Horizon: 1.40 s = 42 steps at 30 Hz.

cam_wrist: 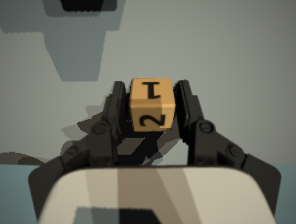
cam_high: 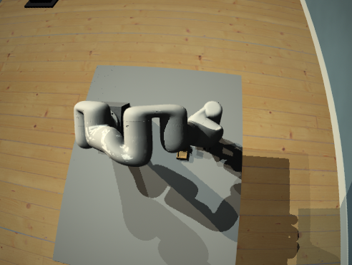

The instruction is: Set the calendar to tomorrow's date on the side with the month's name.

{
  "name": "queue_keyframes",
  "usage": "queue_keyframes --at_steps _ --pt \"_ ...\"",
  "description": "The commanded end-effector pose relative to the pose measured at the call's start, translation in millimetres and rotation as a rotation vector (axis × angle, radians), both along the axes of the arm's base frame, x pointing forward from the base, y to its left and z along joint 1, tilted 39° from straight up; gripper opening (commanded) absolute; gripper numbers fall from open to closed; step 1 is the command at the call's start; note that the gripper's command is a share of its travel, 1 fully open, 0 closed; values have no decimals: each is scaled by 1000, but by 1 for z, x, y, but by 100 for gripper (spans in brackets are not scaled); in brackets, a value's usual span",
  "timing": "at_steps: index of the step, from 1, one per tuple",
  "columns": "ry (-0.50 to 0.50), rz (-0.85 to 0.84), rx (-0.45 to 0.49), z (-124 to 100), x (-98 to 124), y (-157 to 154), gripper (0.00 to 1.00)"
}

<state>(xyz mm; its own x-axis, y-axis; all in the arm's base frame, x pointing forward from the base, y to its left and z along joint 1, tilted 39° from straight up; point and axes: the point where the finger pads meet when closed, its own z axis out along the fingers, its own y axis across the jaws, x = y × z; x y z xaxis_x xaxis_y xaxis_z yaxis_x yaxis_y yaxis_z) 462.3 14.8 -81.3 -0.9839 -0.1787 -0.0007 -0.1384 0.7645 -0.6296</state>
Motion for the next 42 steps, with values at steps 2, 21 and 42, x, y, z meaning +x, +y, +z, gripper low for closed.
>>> queue_keyframes --at_steps 2,21,42 --pt "-3 1 1 1 1 1 49" --pt "-3 1 1 1 1 1 49" --pt "-3 1 1 1 1 1 29"
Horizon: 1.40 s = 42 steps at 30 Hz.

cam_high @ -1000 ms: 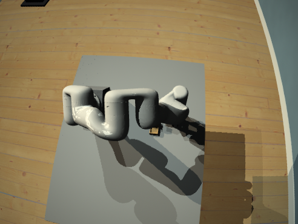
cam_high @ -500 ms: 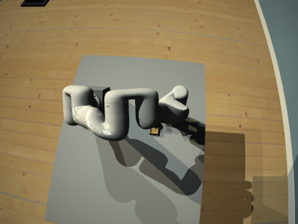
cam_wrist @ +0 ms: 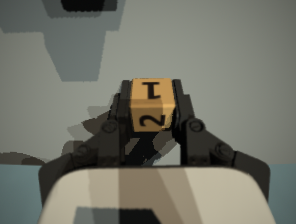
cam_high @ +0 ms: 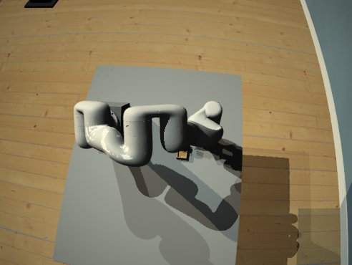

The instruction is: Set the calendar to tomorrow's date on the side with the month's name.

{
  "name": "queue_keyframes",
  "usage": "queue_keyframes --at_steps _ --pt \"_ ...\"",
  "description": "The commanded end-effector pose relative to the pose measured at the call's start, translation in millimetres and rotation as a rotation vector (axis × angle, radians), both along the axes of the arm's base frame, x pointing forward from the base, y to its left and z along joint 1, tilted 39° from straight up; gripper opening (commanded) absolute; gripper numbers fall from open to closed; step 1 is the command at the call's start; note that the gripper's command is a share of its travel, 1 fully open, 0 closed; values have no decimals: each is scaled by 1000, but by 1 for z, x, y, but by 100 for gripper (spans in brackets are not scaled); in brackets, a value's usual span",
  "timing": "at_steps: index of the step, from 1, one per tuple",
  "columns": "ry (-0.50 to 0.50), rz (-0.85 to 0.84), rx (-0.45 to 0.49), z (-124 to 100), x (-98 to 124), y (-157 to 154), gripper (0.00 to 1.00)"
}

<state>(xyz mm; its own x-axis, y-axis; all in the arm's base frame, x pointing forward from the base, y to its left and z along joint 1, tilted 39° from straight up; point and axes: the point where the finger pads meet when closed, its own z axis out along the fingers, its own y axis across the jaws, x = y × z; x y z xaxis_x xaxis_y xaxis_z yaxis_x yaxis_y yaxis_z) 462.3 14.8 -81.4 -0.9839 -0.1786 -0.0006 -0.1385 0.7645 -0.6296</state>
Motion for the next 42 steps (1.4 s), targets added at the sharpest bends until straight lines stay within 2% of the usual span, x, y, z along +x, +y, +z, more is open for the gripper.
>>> queue_keyframes --at_steps 1,24,28,38,42 --pt "-3 1 1 1 1 1 29" --pt "-3 1 1 4 1 3 29" --pt "-3 1 1 16 -1 13 29" --pt "-3 1 1 70 -9 56 29" --pt "-3 1 1 76 -10 60 29"
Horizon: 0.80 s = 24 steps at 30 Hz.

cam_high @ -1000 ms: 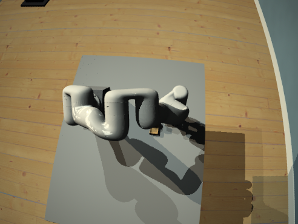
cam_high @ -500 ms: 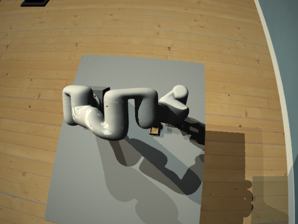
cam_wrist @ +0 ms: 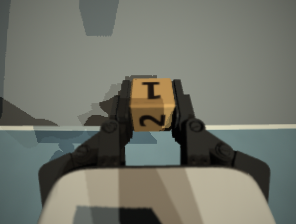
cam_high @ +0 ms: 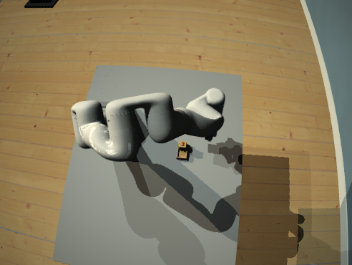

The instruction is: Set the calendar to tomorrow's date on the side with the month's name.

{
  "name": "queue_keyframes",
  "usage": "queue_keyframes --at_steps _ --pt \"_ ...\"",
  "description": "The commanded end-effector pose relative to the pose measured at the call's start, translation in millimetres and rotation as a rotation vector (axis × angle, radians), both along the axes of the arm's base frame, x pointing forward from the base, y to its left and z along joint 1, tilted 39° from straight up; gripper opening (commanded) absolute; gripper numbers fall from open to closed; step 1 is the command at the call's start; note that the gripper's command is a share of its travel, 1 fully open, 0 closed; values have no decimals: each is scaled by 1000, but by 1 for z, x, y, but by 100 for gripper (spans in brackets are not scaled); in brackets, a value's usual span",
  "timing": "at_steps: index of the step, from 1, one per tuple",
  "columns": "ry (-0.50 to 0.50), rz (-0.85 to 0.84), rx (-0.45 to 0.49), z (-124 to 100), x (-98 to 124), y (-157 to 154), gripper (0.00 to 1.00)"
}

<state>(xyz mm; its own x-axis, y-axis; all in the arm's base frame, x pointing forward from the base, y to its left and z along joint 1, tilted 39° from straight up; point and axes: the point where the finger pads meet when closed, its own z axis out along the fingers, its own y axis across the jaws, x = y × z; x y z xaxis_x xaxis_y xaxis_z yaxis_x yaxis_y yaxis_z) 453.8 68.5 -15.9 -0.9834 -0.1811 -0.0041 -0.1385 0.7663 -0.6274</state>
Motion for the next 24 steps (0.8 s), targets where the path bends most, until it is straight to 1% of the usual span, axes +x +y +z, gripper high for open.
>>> queue_keyframes --at_steps 1,11,12,13,15,17,19,20,21,22,23,24 --pt "0 -1 -2 12 -2 8 29" --pt "1 1 -2 13 -3 10 29" --pt "9 10 -3 10 -10 13 29" --pt "23 29 -5 4 -25 18 29" --pt "23 29 -5 4 -25 18 29" --pt "66 83 -13 -13 -68 31 29" --pt "66 83 -13 -13 -68 31 29" --pt "87 108 -18 -20 -90 35 29" --pt "87 108 -18 -20 -90 35 29" --pt "101 126 -22 -24 -105 37 29" --pt "108 134 -24 -26 -112 37 29" --pt "109 136 -25 -26 -114 37 29"
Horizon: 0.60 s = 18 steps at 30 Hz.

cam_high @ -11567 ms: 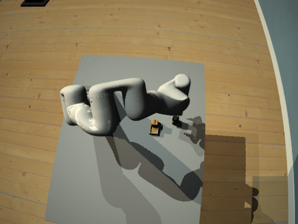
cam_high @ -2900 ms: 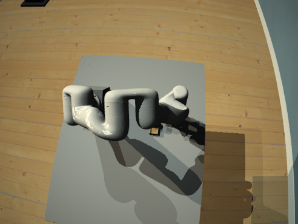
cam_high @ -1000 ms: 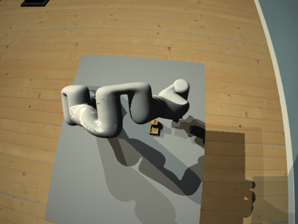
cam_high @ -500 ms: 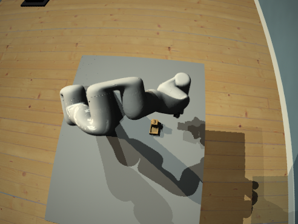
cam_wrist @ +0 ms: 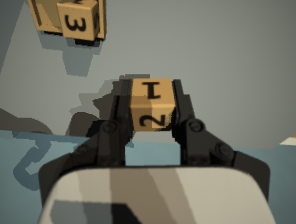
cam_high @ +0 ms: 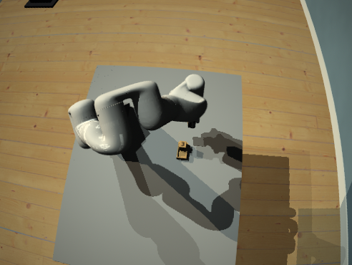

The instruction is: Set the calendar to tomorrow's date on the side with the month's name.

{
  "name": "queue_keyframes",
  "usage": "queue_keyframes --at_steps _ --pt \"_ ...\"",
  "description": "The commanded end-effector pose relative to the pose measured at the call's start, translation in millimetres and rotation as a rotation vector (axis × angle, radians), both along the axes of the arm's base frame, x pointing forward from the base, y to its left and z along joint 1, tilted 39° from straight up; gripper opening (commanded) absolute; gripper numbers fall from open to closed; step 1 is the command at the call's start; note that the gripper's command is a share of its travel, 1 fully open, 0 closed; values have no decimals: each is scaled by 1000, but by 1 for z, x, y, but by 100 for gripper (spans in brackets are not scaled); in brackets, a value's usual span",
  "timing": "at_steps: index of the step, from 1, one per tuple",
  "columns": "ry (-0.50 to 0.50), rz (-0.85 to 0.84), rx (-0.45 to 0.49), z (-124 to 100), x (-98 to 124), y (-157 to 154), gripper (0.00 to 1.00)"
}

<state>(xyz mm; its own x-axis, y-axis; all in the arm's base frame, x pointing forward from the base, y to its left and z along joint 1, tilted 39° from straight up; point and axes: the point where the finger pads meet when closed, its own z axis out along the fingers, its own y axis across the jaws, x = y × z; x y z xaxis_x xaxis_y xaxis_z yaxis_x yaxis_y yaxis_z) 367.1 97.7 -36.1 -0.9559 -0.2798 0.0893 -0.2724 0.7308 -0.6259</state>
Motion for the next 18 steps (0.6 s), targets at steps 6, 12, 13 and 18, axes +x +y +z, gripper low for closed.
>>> queue_keyframes --at_steps 6,12,13,18 --pt "19 33 -1 -6 -27 8 29" --pt "19 33 -1 -6 -27 8 29" --pt "19 33 -1 -6 -27 8 29" --pt "19 34 1 -11 -26 5 29"
